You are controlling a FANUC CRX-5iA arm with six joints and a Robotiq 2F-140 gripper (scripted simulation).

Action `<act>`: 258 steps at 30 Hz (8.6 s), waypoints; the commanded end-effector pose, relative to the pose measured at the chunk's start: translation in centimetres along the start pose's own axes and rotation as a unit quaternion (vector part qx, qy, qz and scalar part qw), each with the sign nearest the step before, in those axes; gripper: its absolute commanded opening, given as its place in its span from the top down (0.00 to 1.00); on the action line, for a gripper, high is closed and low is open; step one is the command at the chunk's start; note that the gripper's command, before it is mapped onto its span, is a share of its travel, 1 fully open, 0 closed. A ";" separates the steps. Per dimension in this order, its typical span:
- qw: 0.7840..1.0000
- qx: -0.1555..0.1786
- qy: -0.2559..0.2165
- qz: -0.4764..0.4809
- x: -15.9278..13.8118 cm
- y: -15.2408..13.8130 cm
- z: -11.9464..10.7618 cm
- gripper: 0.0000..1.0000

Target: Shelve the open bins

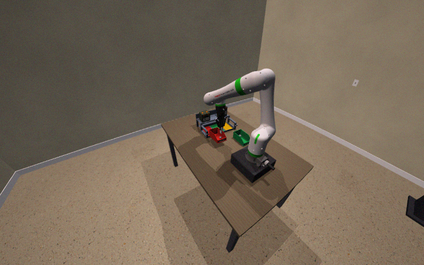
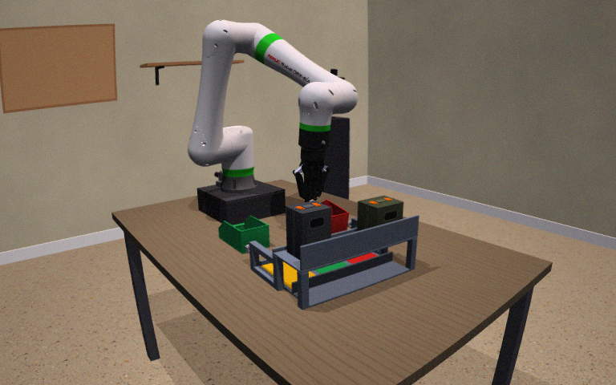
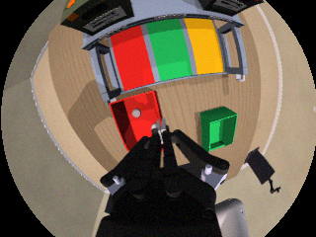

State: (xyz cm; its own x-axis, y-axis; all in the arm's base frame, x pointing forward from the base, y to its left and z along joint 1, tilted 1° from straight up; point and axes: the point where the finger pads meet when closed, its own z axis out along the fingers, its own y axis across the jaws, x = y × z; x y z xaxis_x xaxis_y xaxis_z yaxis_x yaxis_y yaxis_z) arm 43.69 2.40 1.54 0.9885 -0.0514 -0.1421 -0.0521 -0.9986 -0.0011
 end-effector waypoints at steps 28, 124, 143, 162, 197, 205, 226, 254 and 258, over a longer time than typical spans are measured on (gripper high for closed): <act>0.998 0.000 -0.063 0.000 0.5 0.0 -0.7 1.00; 0.998 0.000 -0.063 0.000 5.9 0.0 -1.3 1.00; 0.998 0.000 -0.063 0.000 7.8 0.0 -1.6 1.00; 0.998 0.000 -0.063 0.000 9.2 0.0 -1.7 1.00; 0.998 0.000 -0.063 0.000 10.0 0.0 -1.8 1.00; 0.998 0.000 -0.063 0.000 10.0 0.0 -1.8 1.00; 0.998 0.000 -0.063 0.000 10.0 0.0 -1.8 1.00; 0.998 0.000 -0.063 0.000 10.0 0.0 -1.3 1.00; 0.998 0.000 -0.063 0.000 10.1 0.0 -1.2 1.00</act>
State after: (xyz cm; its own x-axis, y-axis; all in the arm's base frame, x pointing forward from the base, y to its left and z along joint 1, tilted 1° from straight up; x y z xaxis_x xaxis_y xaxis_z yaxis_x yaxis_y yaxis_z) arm 53.77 1.86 1.33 0.9625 -0.0500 -0.2665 -0.0524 -0.9986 -0.0019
